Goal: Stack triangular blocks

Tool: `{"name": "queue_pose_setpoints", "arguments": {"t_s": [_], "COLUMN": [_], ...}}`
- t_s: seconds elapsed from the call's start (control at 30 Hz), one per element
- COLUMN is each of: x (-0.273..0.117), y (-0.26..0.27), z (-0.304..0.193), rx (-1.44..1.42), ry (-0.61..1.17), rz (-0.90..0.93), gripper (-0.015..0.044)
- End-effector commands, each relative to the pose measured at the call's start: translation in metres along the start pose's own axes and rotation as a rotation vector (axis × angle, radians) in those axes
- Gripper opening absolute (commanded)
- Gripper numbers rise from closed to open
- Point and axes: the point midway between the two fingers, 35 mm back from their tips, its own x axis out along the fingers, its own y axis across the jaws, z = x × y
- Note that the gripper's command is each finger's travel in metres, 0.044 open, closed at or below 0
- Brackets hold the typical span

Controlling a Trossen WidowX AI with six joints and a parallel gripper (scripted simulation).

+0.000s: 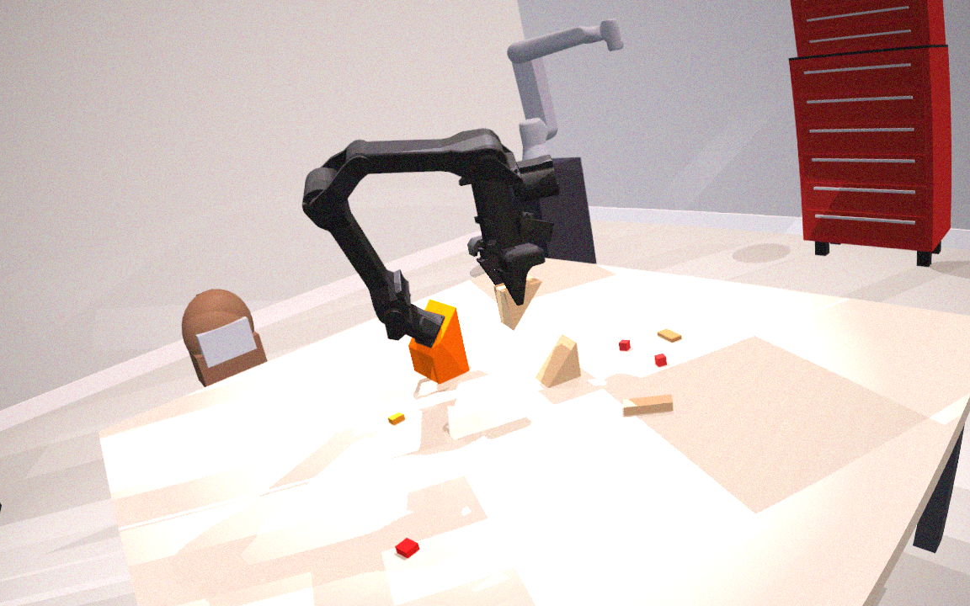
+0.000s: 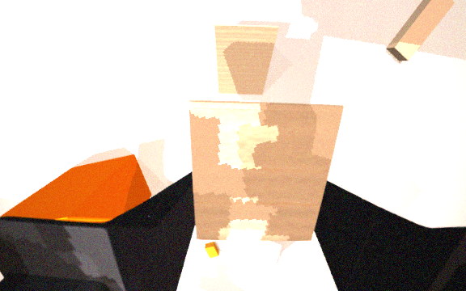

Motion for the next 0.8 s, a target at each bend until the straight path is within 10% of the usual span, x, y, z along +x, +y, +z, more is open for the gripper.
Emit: {"name": "queue_pose_setpoints", "arguments": {"t_s": [0.0, 0.77], "x": [0.014, 0.097], "y": [0.001, 0.001], "z": [0.005, 0.033], "rx": [-0.005, -0.002], "ry": [0.013, 0.014], "rz": [0.005, 0.003], "gripper": [0.0000, 0.0000]}}
